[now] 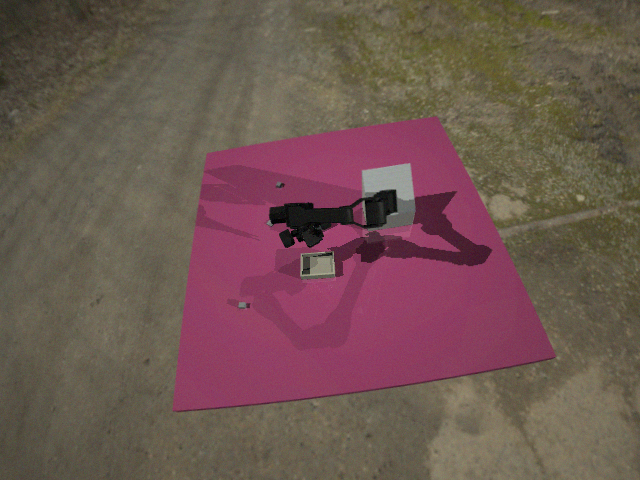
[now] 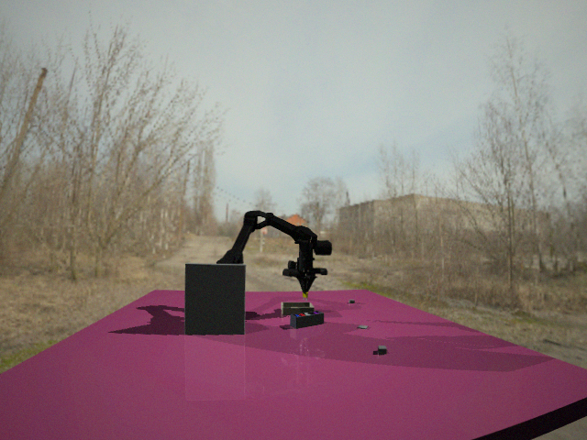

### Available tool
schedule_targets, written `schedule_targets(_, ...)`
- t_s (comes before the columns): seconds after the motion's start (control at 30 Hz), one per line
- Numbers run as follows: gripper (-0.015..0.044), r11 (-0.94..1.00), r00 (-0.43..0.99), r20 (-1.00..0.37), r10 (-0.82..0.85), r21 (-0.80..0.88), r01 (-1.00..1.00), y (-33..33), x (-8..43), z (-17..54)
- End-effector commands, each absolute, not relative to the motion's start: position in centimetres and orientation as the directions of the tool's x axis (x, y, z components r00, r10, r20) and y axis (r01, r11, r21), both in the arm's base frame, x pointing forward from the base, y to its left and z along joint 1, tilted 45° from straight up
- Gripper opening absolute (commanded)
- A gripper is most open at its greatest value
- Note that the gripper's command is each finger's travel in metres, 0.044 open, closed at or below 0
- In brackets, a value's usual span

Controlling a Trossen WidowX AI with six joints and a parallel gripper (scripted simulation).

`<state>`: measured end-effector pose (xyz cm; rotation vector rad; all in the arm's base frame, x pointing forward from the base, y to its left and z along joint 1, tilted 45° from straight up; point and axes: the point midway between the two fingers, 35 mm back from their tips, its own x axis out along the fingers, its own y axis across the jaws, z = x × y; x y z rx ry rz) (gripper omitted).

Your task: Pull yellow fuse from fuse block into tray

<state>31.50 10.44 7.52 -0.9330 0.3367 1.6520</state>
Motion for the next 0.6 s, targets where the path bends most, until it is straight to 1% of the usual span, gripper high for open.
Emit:
schedule_targets(0.0,0.0000,-0.301,-0.028,-0.715,0.698,-0.259,-0.918,12.6,30.5,10.0)
schedule_targets(0.17,0.0000,-0.300,-0.030,-0.707,0.706,-0.261,-0.918,14.6,29.3,12.0)
schedule_targets(0.57,0.0000,-0.300,-0.030,-0.707,0.706,-0.261,-0.918,15.3,29.3,11.5)
